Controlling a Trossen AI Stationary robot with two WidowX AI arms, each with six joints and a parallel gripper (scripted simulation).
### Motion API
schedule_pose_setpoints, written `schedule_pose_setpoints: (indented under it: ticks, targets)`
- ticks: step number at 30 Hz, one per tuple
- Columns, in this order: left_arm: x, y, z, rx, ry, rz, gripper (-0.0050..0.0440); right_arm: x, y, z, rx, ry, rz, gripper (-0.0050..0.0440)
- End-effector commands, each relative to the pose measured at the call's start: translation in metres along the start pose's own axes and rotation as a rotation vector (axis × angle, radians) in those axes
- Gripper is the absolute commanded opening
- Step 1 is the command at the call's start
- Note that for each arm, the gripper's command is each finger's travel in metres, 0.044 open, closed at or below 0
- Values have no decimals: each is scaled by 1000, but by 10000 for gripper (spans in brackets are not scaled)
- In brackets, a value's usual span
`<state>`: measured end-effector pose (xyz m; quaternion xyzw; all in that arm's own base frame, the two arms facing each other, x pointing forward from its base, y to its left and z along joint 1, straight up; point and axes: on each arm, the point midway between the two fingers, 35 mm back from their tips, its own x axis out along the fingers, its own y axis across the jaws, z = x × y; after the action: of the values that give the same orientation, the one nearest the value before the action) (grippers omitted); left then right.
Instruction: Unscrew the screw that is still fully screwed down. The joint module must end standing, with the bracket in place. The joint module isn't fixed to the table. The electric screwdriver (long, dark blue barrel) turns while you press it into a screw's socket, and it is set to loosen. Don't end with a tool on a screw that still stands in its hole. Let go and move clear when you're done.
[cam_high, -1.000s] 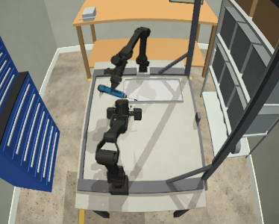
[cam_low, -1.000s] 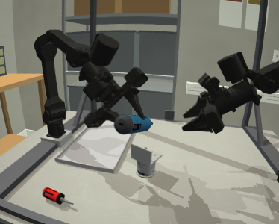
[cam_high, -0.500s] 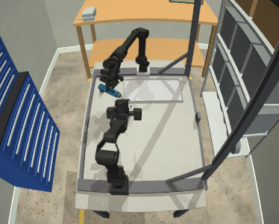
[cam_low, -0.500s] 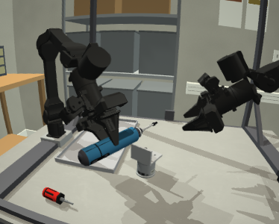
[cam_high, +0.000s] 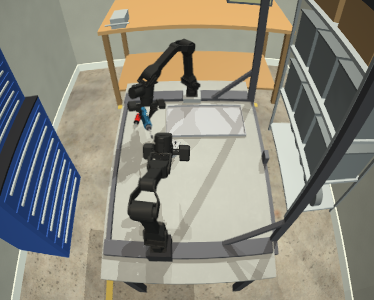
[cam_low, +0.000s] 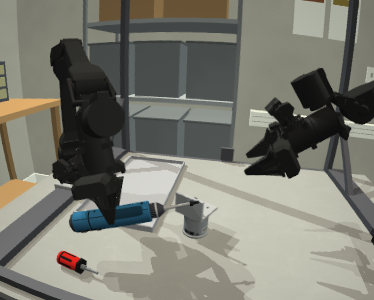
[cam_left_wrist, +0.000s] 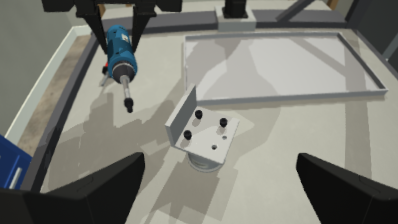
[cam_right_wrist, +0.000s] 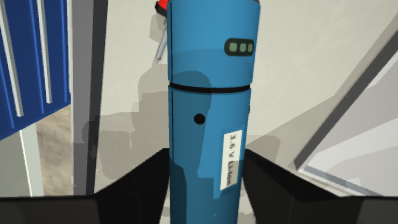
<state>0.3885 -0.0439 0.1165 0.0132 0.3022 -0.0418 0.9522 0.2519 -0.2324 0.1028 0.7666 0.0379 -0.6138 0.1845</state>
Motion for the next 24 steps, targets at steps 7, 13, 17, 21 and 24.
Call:
schedule_pose_setpoints:
  ticks: [7,13,17,21,24]
  targets:
    - [-4,0,11,0,-29,-1,440,16,-26,52,277,-197,-175,161]
    - [-4,0,11,0,-29,-1,440,8,-34,49,289,-222,-172,161]
    - [-4,0,11,0,-29,-1,440,8,-34,49,289,-222,-172,161]
    - [-4,0,11,0,-29,-1,440,7,-36,50,292,-220,-174,161]
    - [-4,0,11,0,-29,-1,440,14,-37,50,289,-224,-181,161]
